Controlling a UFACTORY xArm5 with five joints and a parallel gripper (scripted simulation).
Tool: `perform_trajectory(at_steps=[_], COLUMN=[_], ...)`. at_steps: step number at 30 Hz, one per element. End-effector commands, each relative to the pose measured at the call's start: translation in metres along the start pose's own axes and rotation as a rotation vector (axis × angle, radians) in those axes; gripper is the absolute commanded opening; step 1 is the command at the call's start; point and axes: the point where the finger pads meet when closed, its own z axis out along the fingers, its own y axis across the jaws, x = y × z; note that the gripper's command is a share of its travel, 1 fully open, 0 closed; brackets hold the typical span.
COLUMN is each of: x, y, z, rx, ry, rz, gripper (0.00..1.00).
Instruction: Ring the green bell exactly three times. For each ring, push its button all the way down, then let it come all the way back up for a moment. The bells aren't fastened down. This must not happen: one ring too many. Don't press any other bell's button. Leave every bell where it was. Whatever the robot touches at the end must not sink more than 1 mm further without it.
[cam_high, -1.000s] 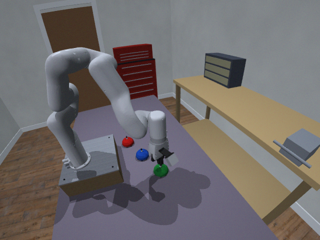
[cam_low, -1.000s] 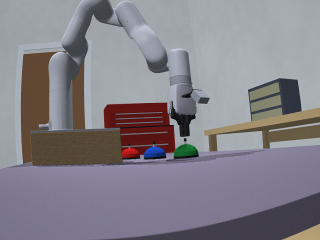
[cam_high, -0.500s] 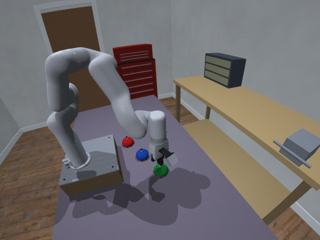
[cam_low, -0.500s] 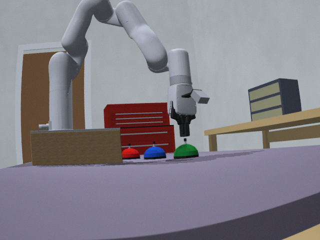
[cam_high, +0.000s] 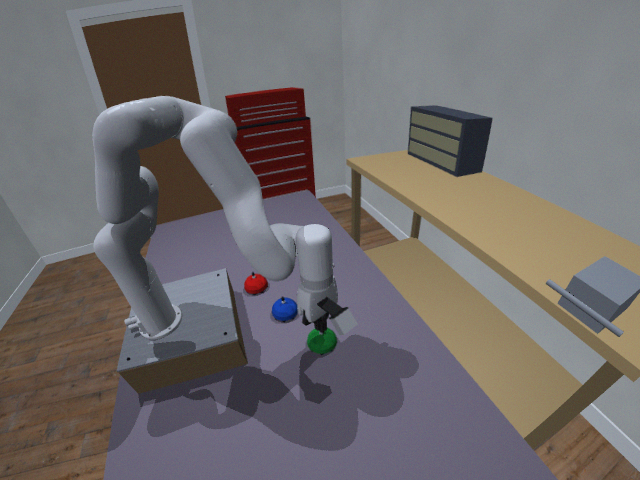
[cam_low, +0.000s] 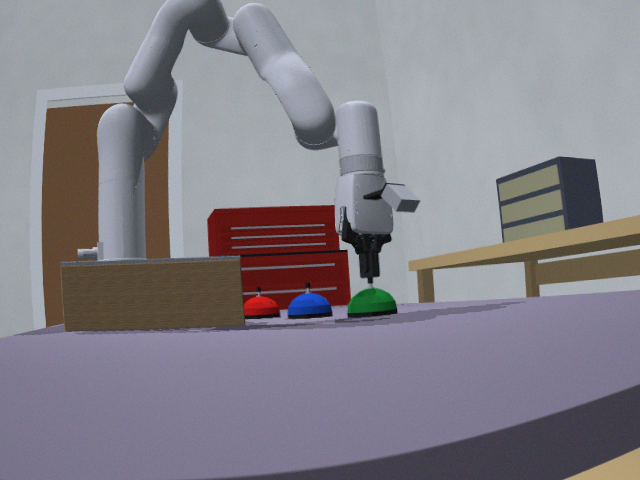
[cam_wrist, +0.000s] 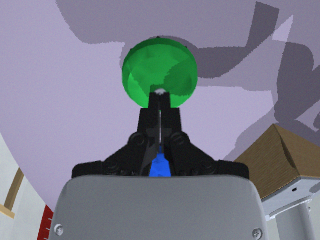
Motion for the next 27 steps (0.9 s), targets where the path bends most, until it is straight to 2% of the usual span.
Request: perform_trajectory(at_steps=[1, 27], x=[0.0009, 0.001], y=[-0.0009, -0.0008], z=[0.001, 0.0044], rx=[0.003, 0.003], ry=[0.002, 0.002], rz=[0.0, 0.0], gripper=[0.0, 0.0])
